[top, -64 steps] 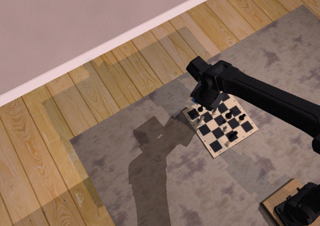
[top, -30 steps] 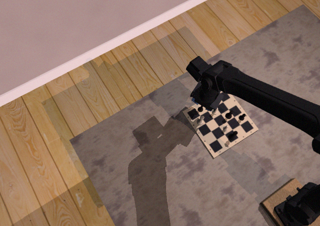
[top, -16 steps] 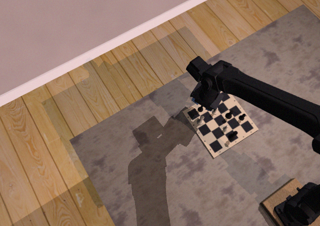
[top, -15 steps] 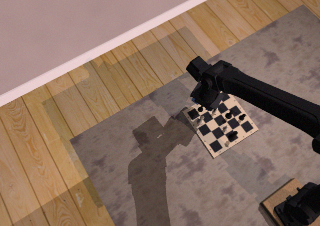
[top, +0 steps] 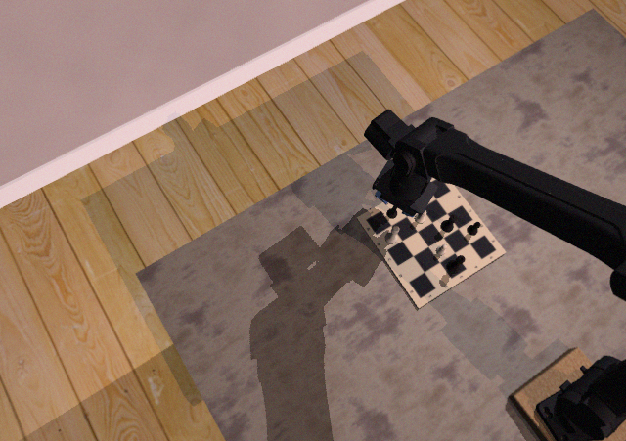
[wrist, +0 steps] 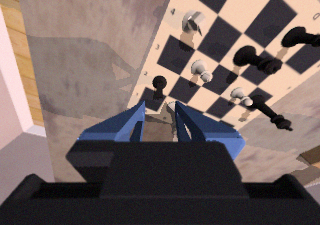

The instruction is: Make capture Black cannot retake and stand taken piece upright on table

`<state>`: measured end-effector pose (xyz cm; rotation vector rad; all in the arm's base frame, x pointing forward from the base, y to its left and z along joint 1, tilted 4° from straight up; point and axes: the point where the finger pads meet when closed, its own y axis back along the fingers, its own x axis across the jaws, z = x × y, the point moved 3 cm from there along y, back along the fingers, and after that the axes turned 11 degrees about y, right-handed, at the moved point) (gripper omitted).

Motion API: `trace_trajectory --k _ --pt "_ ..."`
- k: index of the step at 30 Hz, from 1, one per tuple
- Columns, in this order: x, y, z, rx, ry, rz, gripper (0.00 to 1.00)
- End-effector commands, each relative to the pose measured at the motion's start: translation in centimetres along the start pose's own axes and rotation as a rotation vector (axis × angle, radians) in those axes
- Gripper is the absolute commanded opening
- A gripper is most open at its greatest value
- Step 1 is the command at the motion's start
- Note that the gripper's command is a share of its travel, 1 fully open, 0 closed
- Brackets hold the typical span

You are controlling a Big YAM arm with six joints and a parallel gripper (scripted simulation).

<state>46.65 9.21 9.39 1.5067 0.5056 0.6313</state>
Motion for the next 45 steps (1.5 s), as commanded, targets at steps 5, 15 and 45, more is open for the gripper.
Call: trace_trajectory --k 5,15,45 --pt "0.06 -0.14 0.1 -0.011 -0.009 0.009 0.37" --pt "0.02 -0.36 0.27 -0.008 -0.01 0.005 0.37" --pt "0.03 -0.22 0.31 -0.01 -0.009 0.008 0.37"
